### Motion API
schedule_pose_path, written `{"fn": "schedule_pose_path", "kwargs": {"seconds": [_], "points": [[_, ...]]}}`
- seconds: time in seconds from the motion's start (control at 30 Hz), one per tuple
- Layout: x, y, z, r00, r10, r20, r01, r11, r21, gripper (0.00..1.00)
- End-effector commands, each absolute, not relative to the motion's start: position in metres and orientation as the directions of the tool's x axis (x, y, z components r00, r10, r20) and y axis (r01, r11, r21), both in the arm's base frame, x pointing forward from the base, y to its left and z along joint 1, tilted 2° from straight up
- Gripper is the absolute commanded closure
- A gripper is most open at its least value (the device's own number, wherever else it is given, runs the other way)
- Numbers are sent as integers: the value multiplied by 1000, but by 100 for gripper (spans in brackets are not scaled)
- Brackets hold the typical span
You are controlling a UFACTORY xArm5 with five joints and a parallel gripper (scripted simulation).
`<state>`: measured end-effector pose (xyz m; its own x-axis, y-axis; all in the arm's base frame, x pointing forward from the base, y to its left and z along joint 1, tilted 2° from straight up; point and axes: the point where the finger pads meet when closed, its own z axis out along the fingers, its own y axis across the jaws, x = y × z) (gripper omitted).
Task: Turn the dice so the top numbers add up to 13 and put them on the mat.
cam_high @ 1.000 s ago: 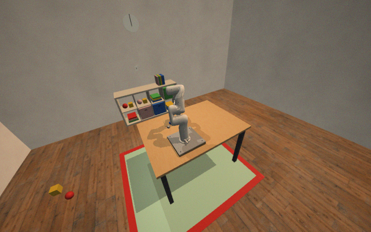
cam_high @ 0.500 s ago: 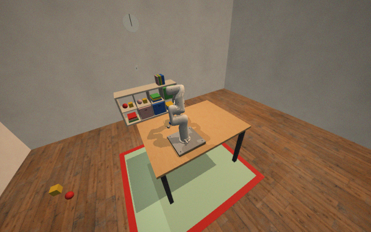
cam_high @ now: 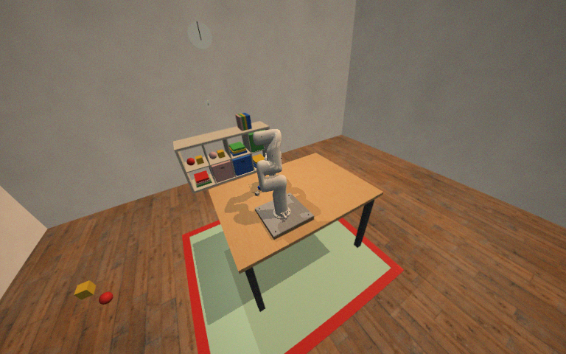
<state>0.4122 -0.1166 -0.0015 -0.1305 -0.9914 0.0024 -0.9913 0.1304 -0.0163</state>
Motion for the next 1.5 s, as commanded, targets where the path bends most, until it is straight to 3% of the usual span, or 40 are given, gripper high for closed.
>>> {"fn": "schedule_pose_path", "kwargs": {"seconds": [0.0,1.13,1.47], "points": [[414,-117,0,-131,-991,3,-991,130,-20,73],[414,-117,0,-131,-991,3,-991,130,-20,73],[413,-118,35,-131,-991,3,-991,130,-20,73]]}}
